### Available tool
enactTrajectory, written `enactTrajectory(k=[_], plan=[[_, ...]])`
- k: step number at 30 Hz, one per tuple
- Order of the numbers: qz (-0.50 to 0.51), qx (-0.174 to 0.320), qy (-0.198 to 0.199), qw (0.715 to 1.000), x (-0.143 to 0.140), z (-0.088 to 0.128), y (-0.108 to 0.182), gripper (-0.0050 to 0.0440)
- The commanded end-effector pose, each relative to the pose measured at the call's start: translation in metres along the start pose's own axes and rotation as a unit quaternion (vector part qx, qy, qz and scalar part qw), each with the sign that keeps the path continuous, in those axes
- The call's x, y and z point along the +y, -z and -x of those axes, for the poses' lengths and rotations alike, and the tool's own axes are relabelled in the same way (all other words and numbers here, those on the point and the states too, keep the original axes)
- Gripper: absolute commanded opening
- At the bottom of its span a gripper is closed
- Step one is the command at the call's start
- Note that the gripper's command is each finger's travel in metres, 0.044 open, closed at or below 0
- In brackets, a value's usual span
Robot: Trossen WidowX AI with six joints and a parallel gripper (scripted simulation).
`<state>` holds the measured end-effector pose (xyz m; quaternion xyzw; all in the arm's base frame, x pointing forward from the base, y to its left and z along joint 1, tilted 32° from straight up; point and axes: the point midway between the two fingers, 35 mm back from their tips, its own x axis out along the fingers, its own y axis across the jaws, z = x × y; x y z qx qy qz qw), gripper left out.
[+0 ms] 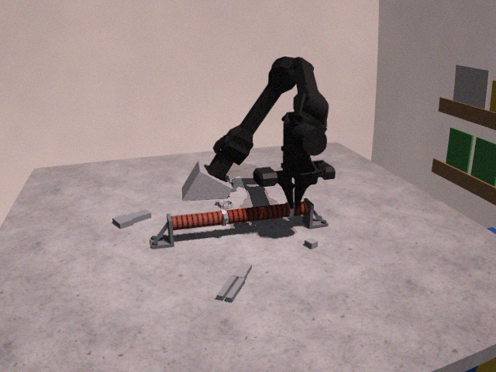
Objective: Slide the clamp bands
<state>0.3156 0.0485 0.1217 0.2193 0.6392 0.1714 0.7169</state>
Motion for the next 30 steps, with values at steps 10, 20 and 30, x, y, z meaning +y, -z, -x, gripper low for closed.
enactTrajectory(k=[10,20,30], plan=[[-0.003,0.001,0.001,1.000,-0.016,-0.001,0.000,0.0000],[-0.003,0.001,0.001,1.000,-0.026,-0.001,0.000,0.0000],[-0.003,0.001,0.001,1.000,-0.034,-0.001,0.000,0.0000]])
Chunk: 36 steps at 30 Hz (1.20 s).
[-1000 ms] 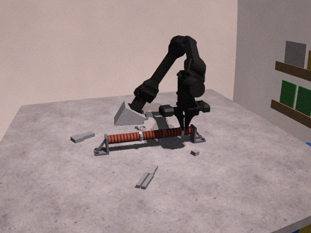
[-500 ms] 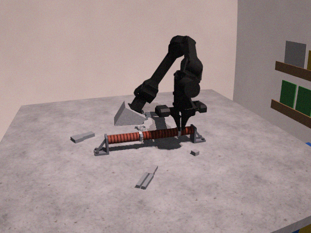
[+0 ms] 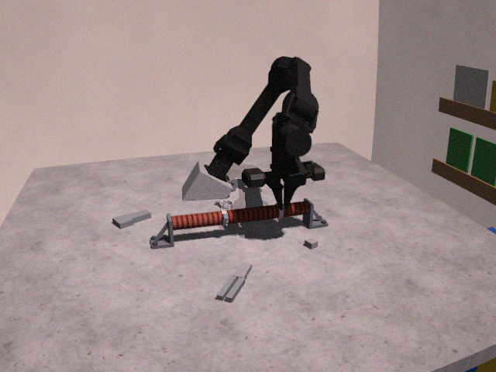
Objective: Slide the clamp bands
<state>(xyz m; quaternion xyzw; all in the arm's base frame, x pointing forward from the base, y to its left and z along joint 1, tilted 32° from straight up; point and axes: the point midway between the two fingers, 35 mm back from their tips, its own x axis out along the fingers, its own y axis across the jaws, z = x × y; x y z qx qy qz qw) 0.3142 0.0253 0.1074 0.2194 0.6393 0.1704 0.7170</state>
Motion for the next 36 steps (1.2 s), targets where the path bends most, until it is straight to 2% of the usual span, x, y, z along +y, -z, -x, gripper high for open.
enactTrajectory(k=[1,36], plan=[[-0.002,0.002,0.001,1.000,-0.008,-0.001,0.000,0.0000],[-0.002,0.002,0.001,1.000,-0.039,-0.001,0.000,0.0000]])
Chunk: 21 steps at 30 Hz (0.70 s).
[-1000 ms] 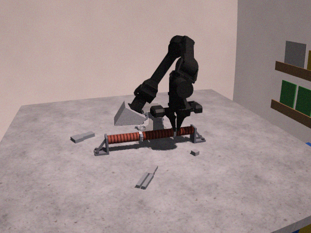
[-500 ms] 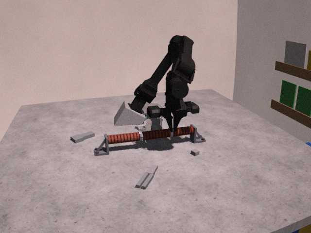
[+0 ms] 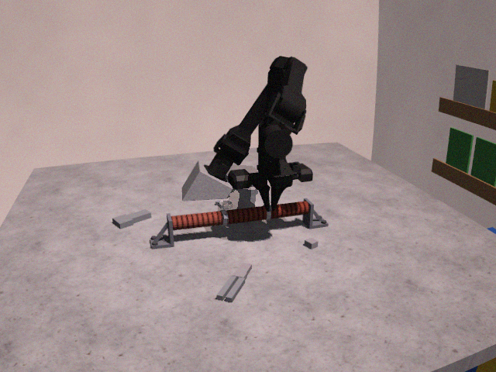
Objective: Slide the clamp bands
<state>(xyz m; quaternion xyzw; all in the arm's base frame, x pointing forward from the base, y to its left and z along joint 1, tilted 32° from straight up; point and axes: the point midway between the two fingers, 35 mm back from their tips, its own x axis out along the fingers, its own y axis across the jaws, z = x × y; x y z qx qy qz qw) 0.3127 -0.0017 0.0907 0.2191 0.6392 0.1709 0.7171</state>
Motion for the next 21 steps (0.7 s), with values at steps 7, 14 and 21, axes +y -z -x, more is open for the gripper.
enactTrajectory(k=[7,14,21], plan=[[-0.003,0.002,0.001,1.000,-0.014,-0.002,0.000,0.0000],[-0.003,0.002,0.001,1.000,-0.020,-0.002,0.000,0.0000],[-0.003,0.002,0.001,1.000,-0.026,-0.001,0.000,0.0000]])
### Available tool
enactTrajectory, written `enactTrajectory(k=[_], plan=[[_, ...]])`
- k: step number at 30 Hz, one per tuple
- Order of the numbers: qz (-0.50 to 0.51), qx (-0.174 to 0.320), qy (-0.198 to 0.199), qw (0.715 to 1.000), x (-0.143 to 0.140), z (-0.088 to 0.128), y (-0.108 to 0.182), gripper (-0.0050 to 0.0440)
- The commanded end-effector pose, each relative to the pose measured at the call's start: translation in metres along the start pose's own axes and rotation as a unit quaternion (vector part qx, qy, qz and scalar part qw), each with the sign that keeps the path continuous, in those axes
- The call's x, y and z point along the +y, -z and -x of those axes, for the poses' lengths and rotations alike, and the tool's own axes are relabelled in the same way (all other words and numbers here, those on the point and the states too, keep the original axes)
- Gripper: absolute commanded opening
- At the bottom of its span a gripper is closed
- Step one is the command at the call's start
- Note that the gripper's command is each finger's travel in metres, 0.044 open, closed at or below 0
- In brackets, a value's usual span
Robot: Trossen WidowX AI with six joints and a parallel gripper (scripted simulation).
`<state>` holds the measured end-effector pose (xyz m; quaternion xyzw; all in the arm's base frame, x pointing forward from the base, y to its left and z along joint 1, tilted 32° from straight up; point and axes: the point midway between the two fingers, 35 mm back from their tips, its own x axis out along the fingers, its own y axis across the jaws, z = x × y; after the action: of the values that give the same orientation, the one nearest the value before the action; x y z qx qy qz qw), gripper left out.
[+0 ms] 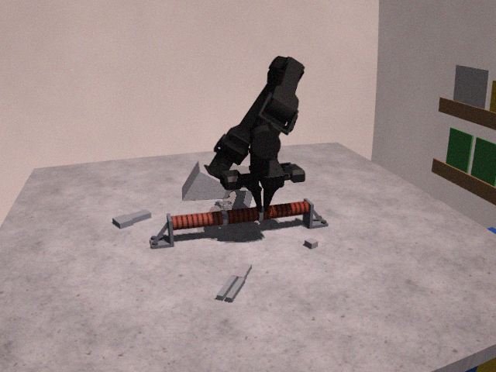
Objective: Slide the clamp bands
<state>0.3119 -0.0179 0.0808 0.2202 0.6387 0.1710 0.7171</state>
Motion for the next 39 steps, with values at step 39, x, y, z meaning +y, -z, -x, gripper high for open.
enactTrajectory(k=[39], plan=[[-0.003,0.001,0.000,1.000,-0.006,0.011,-0.001,0.0090]])
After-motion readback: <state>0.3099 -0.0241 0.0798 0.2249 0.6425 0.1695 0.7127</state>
